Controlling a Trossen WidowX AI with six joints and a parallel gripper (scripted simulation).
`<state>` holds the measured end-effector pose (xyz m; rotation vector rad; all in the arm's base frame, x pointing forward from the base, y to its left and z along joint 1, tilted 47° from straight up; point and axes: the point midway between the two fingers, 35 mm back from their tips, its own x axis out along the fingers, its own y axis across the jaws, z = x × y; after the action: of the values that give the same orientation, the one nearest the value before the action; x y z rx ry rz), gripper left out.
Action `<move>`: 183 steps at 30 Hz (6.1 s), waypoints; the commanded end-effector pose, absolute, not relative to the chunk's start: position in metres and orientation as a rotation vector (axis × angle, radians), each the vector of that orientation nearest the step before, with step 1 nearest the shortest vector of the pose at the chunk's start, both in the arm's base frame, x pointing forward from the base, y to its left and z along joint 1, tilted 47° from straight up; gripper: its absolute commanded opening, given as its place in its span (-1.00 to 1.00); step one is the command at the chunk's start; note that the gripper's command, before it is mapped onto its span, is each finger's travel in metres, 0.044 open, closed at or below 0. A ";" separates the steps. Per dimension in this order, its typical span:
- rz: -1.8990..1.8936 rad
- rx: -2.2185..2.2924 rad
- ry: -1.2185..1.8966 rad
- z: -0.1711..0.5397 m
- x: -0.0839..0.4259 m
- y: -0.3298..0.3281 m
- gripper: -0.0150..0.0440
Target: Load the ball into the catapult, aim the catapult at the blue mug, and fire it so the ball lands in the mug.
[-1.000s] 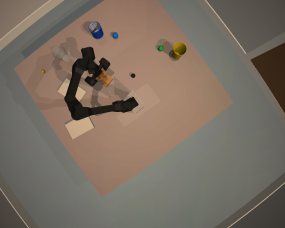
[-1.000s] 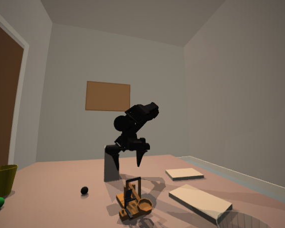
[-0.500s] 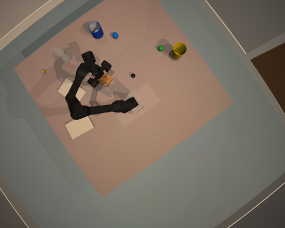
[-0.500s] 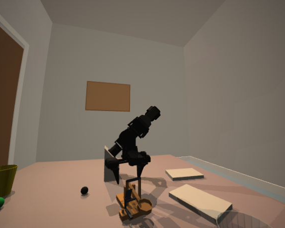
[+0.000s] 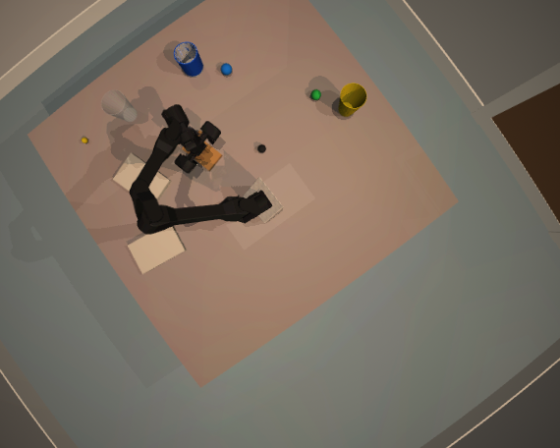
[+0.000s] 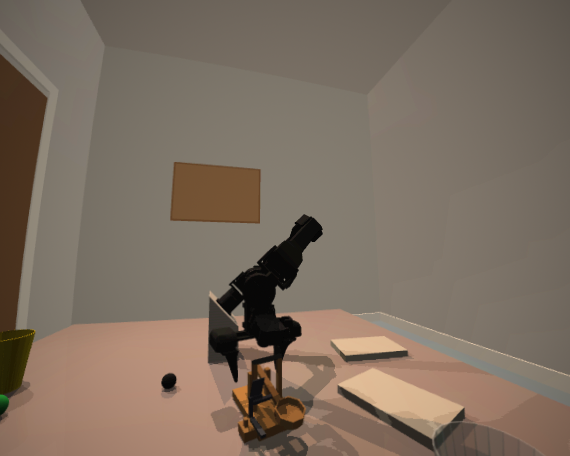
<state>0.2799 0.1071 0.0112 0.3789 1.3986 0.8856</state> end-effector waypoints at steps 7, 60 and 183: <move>0.886 0.387 1.399 0.001 0.278 0.119 1.00; 1.291 -0.153 1.015 -0.043 0.295 0.018 -0.49; 0.383 0.880 1.682 -0.046 0.306 -0.041 1.00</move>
<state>0.3054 -0.0399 -0.0467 0.8117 1.6547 0.4553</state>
